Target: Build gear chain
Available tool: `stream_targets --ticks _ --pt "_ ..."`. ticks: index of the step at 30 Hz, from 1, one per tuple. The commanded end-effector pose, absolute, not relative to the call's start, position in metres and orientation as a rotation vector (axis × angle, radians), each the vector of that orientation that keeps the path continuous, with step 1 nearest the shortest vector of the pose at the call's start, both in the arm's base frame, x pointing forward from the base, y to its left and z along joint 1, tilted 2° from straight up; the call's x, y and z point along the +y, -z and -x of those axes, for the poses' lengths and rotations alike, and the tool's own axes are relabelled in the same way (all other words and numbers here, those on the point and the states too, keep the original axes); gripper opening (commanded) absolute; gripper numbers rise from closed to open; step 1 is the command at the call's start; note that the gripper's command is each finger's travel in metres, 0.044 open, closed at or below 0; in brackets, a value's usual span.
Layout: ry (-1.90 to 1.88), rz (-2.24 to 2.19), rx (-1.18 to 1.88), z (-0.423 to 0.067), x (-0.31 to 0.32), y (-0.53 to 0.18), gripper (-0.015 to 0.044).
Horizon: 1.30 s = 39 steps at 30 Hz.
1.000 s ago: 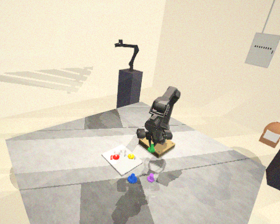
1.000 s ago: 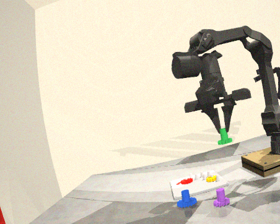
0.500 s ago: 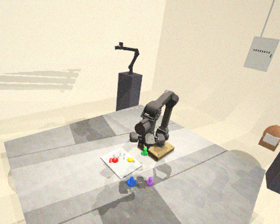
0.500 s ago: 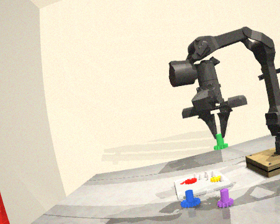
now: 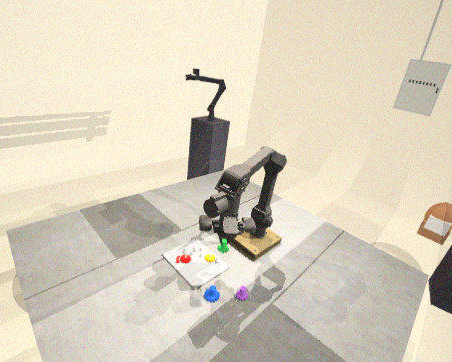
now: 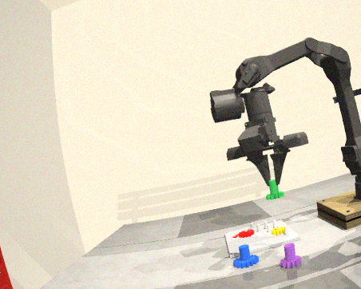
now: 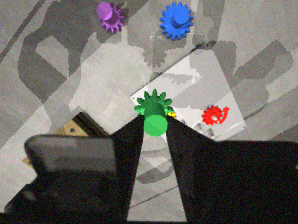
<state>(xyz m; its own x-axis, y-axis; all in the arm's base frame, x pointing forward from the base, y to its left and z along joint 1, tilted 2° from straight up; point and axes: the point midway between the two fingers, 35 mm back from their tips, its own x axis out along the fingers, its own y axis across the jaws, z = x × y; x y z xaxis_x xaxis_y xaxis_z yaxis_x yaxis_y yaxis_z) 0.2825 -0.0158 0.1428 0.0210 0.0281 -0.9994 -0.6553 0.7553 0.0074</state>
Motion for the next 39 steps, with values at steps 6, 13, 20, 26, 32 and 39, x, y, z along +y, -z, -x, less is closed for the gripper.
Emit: stream_targets --ticks 6,13,20,26,32,39 --pt "-0.576 0.542 1.475 -0.288 -0.036 -0.132 0.0000" --pt "-0.574 0.544 1.475 -0.292 -0.052 -0.125 0.0000" --pt "-0.573 0.545 1.475 -0.294 -0.068 -0.118 0.0000" --pt "-0.565 0.542 1.481 -0.294 -0.083 -0.113 0.0000" --pt "-0.559 0.539 1.486 -0.293 -0.097 -0.108 0.0000" --pt "-0.559 0.540 1.486 -0.292 -0.114 -0.101 0.0000"
